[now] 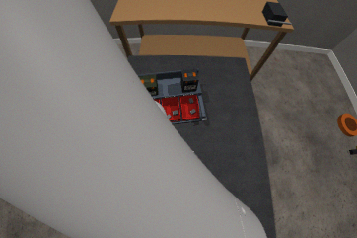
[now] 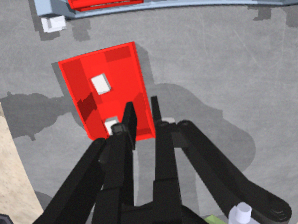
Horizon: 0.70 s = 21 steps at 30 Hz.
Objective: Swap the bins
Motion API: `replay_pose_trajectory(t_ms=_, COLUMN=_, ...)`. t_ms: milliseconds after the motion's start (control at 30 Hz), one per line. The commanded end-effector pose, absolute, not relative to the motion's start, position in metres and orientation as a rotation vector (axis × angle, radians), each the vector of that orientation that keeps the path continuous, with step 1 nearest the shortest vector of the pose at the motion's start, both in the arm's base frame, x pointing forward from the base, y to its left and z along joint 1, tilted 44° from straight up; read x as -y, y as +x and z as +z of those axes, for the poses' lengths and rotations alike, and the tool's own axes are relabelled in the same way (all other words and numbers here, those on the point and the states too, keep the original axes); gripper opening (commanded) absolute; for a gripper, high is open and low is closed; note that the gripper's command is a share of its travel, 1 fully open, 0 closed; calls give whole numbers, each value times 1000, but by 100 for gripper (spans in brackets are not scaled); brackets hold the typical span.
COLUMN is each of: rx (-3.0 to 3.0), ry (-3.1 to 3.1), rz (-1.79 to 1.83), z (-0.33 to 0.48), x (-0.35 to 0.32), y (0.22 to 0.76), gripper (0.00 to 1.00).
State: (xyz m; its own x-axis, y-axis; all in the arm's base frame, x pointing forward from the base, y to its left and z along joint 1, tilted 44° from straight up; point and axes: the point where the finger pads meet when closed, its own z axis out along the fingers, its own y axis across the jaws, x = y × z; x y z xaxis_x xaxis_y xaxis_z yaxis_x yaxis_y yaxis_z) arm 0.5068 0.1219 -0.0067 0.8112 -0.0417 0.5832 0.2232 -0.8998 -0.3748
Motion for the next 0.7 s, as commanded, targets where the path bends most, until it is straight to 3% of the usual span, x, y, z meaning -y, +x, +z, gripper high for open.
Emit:
replay_pose_trajectory(t_ms=0, rx=136, ry=-2563, rz=-841, z=-8, x=-122, y=508, gripper=24)
replay_pose_trajectory(t_ms=667, rx=136, ry=-2563, rz=-841, z=-16, x=-127, y=514, gripper=24)
